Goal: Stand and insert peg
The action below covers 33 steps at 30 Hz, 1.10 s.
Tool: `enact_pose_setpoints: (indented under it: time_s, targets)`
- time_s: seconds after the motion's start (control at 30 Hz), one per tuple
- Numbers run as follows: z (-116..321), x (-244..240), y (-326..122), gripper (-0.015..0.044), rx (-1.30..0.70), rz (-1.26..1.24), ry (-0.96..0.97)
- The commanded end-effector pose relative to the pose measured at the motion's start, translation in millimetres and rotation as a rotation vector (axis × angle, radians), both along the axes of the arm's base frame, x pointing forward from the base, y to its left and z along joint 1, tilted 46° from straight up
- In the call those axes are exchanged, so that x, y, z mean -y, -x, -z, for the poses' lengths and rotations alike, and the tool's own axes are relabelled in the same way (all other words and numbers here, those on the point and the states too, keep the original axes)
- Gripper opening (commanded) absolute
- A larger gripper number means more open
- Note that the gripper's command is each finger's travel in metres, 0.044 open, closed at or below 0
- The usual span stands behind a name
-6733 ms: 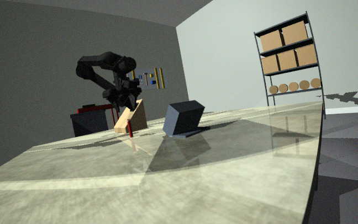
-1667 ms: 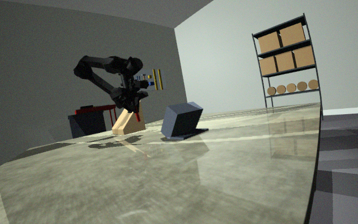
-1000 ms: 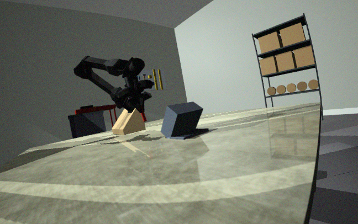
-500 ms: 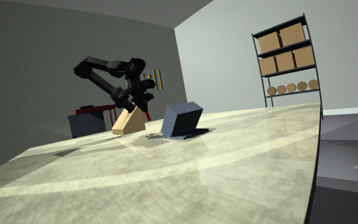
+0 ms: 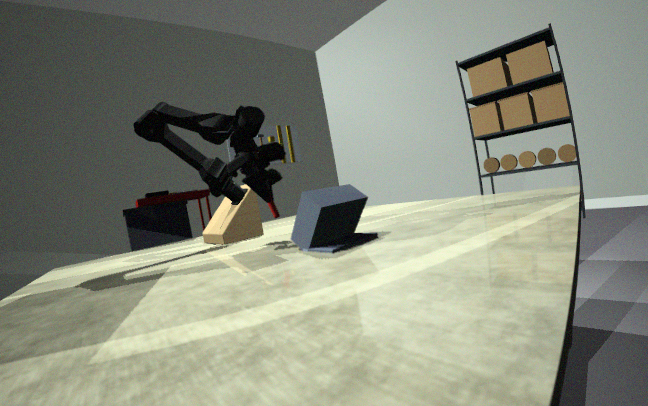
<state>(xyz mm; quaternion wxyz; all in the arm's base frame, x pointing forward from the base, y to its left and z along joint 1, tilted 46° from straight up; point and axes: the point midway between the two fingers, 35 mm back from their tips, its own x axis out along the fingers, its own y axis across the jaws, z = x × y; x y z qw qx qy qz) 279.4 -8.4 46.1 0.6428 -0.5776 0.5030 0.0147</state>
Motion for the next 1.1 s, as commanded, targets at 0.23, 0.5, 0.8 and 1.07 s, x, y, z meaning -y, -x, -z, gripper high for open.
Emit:
enact_pose_setpoints:
  time_s: [0.23,0.5,0.8,1.07]
  targets:
    - [7.4,-5.7,-3.5,0.0000,0.003,-0.068,0.017]
    - [10.0,-9.9,-6.6,0.0000,0.016,-0.114,0.030]
    - [12.4,-14.5,-9.6,0.0000,0.032,-0.165,0.045]
    - [13.9,-18.4,-11.9,0.0000,0.046,-0.210,0.061]
